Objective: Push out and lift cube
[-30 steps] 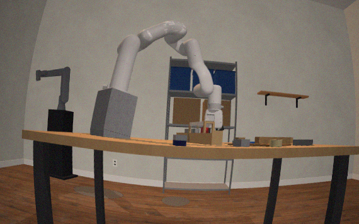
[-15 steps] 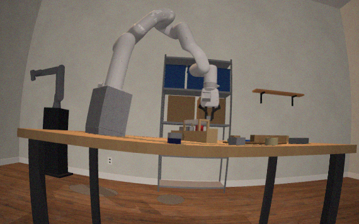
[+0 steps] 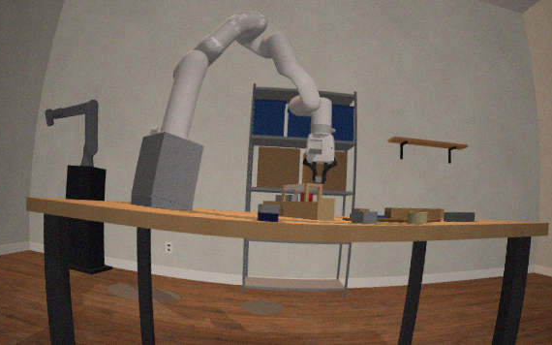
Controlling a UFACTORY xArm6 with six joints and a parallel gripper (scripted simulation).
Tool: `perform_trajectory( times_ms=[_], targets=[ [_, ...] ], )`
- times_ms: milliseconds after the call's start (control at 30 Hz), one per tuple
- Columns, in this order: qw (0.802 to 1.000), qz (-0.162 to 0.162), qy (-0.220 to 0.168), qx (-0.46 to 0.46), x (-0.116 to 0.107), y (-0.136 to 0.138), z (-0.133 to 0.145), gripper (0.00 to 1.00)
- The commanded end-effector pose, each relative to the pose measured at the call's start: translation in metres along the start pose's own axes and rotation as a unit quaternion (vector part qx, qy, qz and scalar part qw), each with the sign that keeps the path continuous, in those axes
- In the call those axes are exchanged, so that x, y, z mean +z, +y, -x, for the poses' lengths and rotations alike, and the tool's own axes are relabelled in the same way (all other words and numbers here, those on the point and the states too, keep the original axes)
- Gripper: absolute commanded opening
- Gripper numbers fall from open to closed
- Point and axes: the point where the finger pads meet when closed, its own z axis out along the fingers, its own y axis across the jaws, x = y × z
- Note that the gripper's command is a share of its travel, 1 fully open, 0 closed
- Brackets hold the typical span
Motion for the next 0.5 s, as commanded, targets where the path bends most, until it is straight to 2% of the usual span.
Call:
perform_trajectory(
  times_ms=[0, 33, 133, 200, 233, 267, 333, 467],
  targets=[
    [0.998, 0.0, -0.003, -0.069, 0.0, 0.046, -0.011, 0.0],
    [0.995, 0.0, -0.004, -0.099, 0.0, 0.066, -0.017, 0.0],
    [0.983, -0.001, -0.002, -0.185, 0.0, 0.099, -0.034, 0.0],
    [0.983, -0.001, -0.002, -0.185, 0.0, 0.099, -0.034, 0.0],
    [0.979, -0.001, -0.001, -0.206, -0.001, 0.134, -0.051, 0.0],
    [0.975, -0.002, -0.001, -0.222, -0.001, 0.143, -0.057, 0.0],
    [0.972, -0.002, 0.0, -0.235, -0.002, 0.156, -0.064, 0.0],
    [0.972, -0.002, 0.0, -0.236, 0.0, 0.157, -0.065, 0.0]
  ],
)
